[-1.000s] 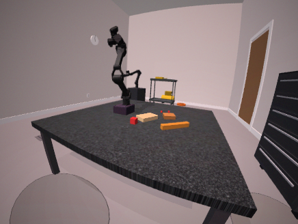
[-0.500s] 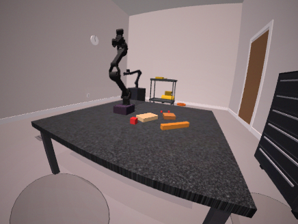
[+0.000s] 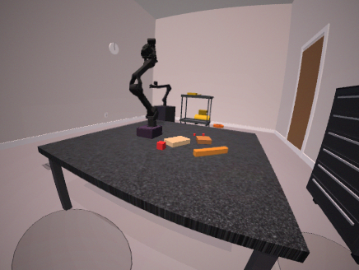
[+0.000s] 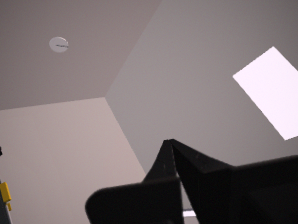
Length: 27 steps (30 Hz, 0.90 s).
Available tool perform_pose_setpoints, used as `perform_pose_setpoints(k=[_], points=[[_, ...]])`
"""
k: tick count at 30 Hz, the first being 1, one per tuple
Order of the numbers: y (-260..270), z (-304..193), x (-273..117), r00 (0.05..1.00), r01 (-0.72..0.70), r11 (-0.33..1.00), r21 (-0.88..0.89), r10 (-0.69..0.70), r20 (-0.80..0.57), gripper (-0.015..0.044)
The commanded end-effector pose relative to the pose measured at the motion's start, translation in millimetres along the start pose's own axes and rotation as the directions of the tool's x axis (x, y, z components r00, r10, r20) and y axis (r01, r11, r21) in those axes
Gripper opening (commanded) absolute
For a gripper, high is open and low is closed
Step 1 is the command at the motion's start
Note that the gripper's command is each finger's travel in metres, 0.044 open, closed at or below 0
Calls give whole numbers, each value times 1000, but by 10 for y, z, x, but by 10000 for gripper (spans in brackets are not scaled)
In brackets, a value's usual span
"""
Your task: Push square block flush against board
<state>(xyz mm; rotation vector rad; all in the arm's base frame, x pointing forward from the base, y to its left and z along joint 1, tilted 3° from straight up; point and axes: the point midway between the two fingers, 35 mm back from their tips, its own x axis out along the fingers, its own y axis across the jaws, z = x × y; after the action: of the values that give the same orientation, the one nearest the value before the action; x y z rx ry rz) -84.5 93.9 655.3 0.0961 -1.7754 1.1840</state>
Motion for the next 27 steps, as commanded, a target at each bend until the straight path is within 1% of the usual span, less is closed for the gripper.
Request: perform_pose_setpoints(k=[1,7,13,19,27], points=[[167,-278,54,995,-39,999,30,41,-94,0],[423,-695,85,969,-91,991,103,112,-218,0],[659,-1149,39,921,-116,977,180,174,-348,0],[851,-1608,-95,854,-106,964,243,214,-475,0],[1044,-2177,-362,740,-68,947,314,259,-621,0]])
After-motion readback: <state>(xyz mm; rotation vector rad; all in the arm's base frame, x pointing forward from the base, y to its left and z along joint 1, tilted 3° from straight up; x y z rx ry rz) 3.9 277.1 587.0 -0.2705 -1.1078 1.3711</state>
